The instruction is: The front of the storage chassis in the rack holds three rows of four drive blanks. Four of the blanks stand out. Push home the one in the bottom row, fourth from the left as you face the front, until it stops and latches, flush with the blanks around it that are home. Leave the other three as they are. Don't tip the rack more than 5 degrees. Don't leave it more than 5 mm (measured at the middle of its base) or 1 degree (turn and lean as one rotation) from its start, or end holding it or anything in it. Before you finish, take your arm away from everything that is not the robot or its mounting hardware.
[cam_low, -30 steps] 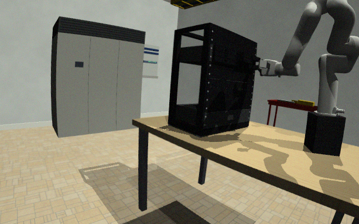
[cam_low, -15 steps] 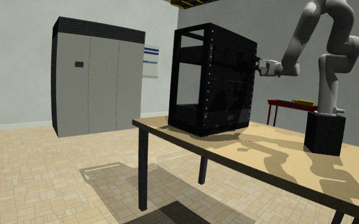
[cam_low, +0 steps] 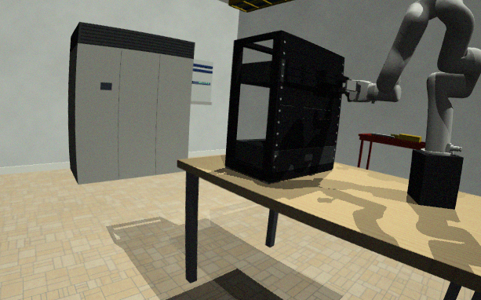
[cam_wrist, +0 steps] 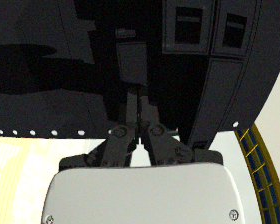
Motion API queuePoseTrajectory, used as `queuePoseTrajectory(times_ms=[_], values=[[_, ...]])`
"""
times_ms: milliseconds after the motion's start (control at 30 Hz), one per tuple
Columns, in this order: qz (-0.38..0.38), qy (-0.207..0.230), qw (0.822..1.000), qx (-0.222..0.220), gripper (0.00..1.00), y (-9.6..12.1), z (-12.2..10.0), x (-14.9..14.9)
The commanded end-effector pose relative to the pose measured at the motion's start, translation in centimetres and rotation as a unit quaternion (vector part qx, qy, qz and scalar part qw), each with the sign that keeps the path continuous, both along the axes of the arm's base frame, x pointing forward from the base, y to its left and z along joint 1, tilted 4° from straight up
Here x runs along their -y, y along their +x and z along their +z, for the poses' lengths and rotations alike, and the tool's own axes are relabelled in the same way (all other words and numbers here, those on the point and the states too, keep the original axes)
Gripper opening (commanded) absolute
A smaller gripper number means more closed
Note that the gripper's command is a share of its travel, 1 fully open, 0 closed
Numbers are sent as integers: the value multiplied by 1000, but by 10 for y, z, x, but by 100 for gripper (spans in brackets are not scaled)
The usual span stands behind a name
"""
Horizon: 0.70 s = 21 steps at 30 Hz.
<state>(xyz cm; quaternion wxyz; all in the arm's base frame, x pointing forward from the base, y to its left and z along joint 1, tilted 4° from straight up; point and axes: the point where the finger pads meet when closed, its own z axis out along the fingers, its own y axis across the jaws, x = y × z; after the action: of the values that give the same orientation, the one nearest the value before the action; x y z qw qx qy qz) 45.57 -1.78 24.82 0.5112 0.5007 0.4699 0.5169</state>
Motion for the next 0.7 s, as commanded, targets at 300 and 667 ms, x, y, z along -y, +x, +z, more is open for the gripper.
queuePoseTrajectory(times_ms=[300, 667], values=[[0, 0, 1000, 1, 0, 4, 2, 0], [0, 0, 1000, 1, 0, 4, 2, 0]])
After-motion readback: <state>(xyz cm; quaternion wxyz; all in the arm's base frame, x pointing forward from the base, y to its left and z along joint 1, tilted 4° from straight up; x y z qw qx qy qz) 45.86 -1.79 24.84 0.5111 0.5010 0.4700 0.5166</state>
